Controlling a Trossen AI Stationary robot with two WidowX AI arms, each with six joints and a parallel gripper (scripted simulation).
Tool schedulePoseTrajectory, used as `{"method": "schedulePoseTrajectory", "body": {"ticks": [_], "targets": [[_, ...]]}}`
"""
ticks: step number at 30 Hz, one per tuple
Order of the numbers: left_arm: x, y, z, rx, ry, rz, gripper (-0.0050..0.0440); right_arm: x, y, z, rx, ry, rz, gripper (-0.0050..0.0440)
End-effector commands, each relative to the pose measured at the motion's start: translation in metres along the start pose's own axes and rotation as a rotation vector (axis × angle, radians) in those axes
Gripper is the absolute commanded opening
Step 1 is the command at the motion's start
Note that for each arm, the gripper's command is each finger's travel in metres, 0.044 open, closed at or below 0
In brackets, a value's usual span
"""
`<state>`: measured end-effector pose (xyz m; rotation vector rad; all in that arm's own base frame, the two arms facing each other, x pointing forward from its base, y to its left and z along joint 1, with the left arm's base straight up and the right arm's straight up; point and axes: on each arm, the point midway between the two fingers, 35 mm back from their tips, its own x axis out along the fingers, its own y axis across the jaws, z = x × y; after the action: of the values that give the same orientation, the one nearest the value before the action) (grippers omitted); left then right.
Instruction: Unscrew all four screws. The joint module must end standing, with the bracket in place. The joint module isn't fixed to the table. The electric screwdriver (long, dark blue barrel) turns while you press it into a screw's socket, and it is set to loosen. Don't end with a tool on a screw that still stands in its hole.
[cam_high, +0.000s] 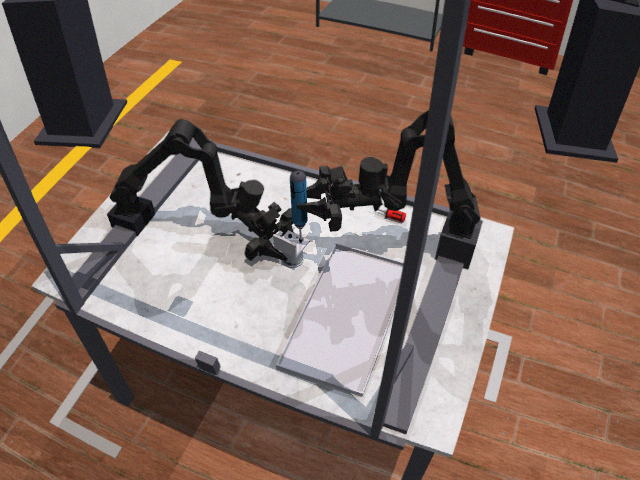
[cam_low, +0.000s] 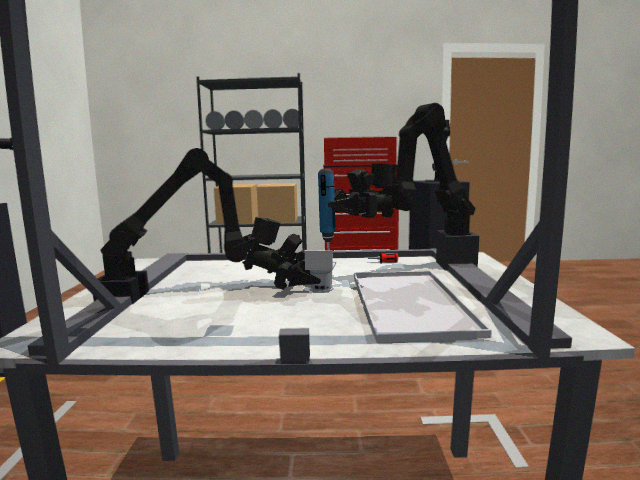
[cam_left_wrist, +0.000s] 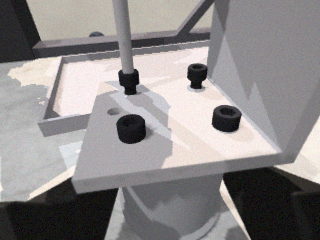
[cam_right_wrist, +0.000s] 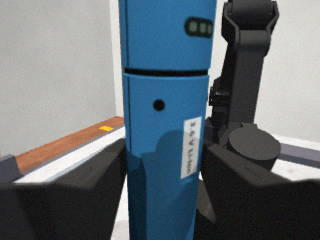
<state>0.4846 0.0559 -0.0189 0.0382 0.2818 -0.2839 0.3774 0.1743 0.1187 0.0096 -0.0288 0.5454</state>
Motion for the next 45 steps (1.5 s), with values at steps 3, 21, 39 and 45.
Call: {"method": "schedulePoseTrajectory", "body": {"ticks": [3, 21, 39, 45], "targets": [[0.0002, 0.0025, 0.0145, 0.017, -0.029, 0.004, 0.0242, 0.0004, -0.0005, -0.0099, 0.007, 0.031, -0.003, 0.016], [0.0002, 0.0025, 0.0145, 0.017, -0.029, 0.004, 0.0242, 0.0014, -0.0001, -0.01, 0.007, 0.031, -0.003, 0.016], [0.0002, 0.0025, 0.0145, 0.017, -0.029, 0.004, 0.0242, 0.002, 0.0001, -0.0044, -0.005, 0.04, -0.004, 0.016], [0.0002, 0.0025, 0.0145, 0.017, -0.029, 0.004, 0.0242, 0.002, 0.0, -0.009, -0.003, 0.051, -0.003, 0.016]]}}
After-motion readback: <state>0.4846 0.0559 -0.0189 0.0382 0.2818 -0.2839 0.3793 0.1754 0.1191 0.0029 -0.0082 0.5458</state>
